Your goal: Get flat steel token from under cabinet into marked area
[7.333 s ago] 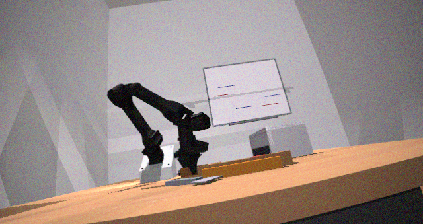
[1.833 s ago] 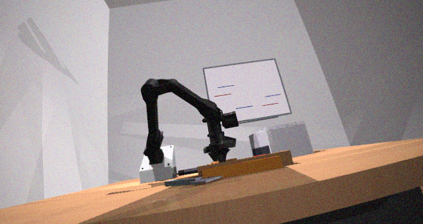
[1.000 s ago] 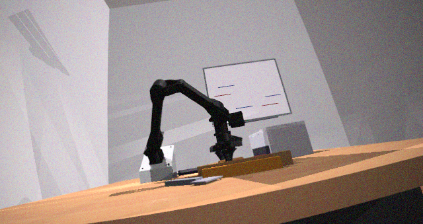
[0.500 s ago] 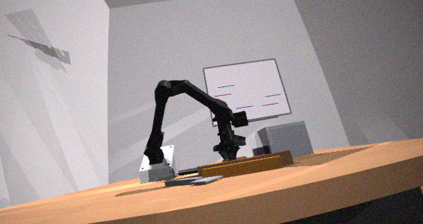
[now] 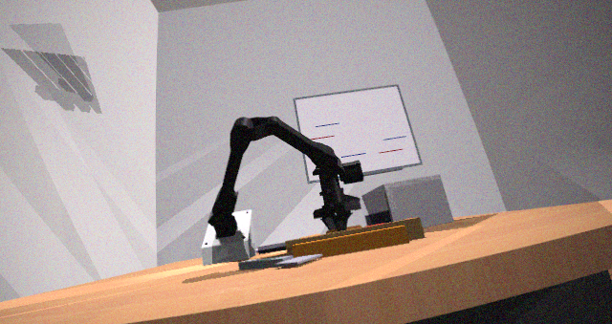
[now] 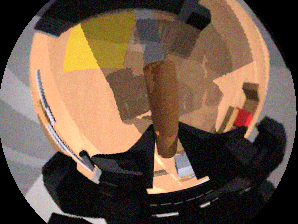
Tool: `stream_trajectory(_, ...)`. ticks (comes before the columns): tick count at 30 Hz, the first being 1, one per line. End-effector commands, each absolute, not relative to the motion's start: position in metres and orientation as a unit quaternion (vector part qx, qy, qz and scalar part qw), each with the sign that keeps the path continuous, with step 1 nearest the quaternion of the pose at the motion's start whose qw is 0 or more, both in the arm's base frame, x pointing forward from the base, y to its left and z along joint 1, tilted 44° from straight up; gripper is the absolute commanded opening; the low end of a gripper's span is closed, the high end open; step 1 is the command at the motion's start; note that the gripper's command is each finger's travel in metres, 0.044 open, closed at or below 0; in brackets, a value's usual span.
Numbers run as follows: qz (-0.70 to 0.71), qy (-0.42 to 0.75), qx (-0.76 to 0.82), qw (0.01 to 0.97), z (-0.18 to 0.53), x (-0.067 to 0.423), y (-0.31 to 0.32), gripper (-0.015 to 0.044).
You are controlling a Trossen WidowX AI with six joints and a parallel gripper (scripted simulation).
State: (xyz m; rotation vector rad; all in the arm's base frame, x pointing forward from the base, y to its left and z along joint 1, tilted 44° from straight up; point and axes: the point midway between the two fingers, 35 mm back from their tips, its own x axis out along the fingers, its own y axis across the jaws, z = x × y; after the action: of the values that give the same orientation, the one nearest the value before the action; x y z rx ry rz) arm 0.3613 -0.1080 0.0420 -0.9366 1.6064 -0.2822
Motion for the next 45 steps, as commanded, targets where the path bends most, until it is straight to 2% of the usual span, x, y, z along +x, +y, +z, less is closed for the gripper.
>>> stream_trajectory(1, -0.123, 0.689, -0.402, 0.591, 0.041, 0.367, -0.106, 0.0000)
stream_trajectory(45, -0.123, 0.688, -0.402, 0.592, 0.031, 0.408, -0.094, 0.0000)
